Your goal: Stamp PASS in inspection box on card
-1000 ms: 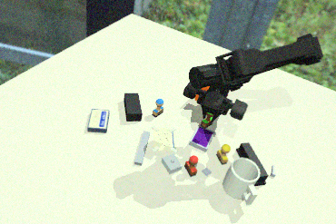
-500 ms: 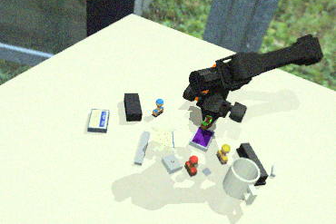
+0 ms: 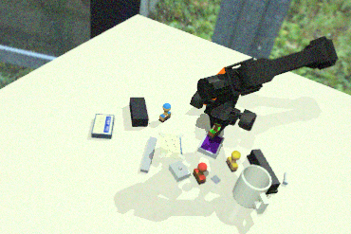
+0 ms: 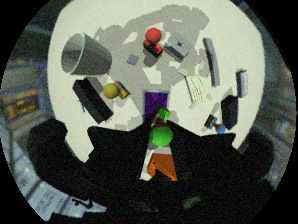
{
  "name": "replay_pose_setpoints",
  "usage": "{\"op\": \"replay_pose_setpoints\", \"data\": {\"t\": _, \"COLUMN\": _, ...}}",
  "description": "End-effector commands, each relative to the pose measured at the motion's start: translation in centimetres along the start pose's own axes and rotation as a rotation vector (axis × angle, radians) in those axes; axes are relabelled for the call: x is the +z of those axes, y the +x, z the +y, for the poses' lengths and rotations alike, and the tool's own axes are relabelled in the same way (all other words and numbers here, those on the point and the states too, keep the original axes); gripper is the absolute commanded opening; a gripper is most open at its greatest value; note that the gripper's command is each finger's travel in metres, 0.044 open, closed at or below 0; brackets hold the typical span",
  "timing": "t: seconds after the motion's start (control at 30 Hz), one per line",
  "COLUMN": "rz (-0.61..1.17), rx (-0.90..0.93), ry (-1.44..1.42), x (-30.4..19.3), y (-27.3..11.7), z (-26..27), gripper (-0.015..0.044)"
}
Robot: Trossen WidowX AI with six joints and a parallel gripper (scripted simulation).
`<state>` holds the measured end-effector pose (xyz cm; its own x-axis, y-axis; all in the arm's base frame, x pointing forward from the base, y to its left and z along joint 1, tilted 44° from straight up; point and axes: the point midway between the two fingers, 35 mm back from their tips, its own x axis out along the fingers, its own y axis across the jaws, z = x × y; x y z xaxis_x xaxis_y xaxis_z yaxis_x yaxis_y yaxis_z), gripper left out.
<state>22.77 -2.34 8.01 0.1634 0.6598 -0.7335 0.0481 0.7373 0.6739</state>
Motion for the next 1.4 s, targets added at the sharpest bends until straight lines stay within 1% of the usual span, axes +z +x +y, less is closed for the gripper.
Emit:
{"op": "replay_pose_setpoints", "data": {"t": 0.0, "rz": -0.004, "rx": 0.004, "ry": 0.005, "x": 0.1, "y": 0.3, "z": 0.1, "gripper": 0.0}}
{"op": "replay_pose_setpoints", "data": {"t": 1.37, "rz": -0.004, "rx": 0.006, "ry": 0.002, "x": 0.0, "y": 3.0, "z": 0.2, "gripper": 0.0}}
